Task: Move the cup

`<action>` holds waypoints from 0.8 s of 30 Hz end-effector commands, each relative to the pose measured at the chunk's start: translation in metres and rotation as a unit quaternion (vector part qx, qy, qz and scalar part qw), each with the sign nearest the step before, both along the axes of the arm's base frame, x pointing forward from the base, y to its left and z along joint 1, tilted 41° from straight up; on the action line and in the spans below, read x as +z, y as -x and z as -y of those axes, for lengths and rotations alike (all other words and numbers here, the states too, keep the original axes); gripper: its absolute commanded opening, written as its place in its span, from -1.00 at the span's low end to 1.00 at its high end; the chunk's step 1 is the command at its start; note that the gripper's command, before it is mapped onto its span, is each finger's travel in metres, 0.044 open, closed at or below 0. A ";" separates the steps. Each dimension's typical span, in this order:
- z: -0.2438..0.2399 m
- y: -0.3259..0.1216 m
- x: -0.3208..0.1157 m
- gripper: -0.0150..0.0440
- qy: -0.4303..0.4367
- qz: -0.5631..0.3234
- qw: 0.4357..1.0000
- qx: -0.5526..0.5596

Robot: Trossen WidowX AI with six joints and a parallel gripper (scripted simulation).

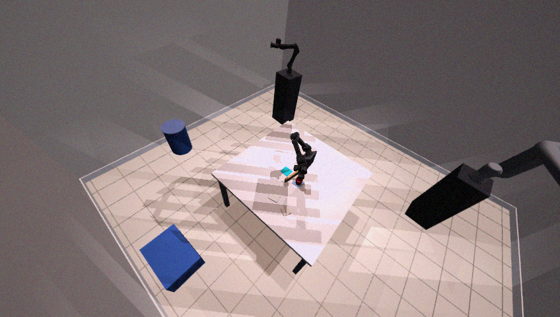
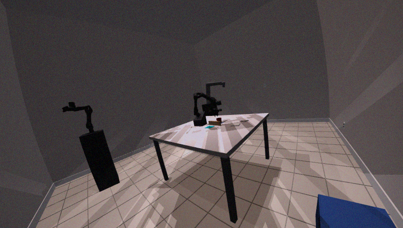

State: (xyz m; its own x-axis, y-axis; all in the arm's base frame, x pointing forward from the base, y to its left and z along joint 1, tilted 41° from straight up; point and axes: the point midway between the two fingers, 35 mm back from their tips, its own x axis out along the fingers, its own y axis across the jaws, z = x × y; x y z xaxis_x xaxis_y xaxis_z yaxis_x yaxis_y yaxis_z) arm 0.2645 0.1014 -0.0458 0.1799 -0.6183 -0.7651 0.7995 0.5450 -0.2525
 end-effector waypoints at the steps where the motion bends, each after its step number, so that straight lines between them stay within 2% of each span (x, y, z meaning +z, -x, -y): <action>1: 0.003 0.000 -0.001 0.01 0.005 0.001 1.000 -0.004; 24: 0.026 -0.008 -0.029 0.01 0.006 0.001 1.000 -0.004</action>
State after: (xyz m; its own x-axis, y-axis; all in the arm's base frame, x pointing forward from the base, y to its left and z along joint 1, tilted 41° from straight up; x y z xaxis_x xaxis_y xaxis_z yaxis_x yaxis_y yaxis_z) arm 0.2741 0.0825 -0.0696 0.1863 -0.6186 -0.7633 0.8069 0.5396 -0.2403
